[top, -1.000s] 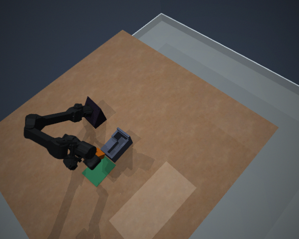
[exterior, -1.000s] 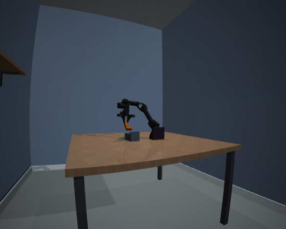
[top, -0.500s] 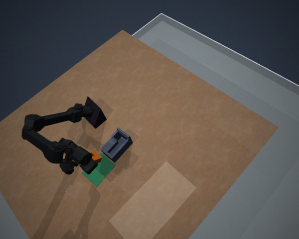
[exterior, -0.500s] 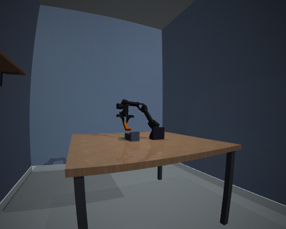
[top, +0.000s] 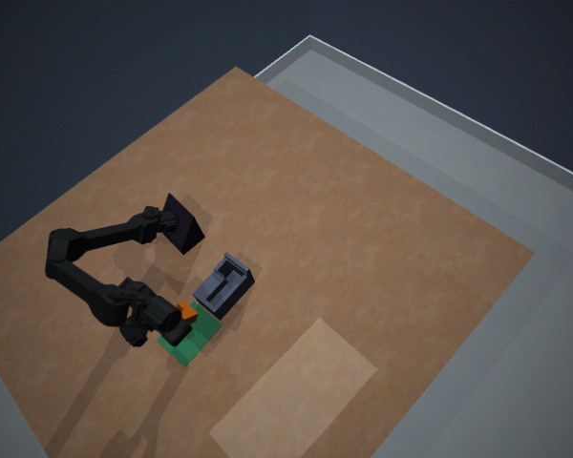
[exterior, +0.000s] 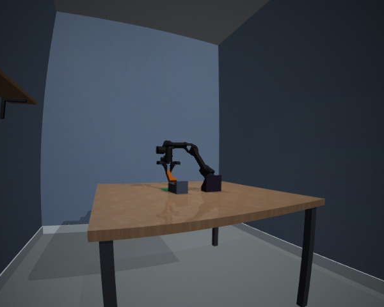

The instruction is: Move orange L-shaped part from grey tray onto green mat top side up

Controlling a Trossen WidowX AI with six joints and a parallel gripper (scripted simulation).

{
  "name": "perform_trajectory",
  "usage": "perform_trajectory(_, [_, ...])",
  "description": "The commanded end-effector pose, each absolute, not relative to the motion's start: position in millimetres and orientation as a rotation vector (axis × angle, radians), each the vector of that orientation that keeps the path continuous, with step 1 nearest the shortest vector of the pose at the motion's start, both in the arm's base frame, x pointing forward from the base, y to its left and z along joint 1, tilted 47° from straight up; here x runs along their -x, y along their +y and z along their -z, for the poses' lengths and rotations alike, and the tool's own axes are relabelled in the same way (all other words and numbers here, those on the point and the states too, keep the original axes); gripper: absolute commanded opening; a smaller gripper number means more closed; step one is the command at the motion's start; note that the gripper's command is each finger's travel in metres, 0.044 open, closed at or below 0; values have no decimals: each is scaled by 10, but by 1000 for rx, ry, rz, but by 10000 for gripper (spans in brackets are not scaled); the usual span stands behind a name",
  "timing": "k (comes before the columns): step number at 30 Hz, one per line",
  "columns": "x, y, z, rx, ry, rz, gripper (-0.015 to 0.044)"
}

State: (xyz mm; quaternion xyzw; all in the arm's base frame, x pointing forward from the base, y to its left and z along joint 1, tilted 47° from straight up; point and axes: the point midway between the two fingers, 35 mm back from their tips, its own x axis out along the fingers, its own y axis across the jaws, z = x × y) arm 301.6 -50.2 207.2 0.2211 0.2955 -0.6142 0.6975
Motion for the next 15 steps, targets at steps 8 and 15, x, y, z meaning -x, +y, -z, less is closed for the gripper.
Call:
perform_trajectory(8, [-3016,-645,-1945,-480,663,1379,0])
perform_trajectory(15, [-3023,-727,-1870,-480,663,1380,0])
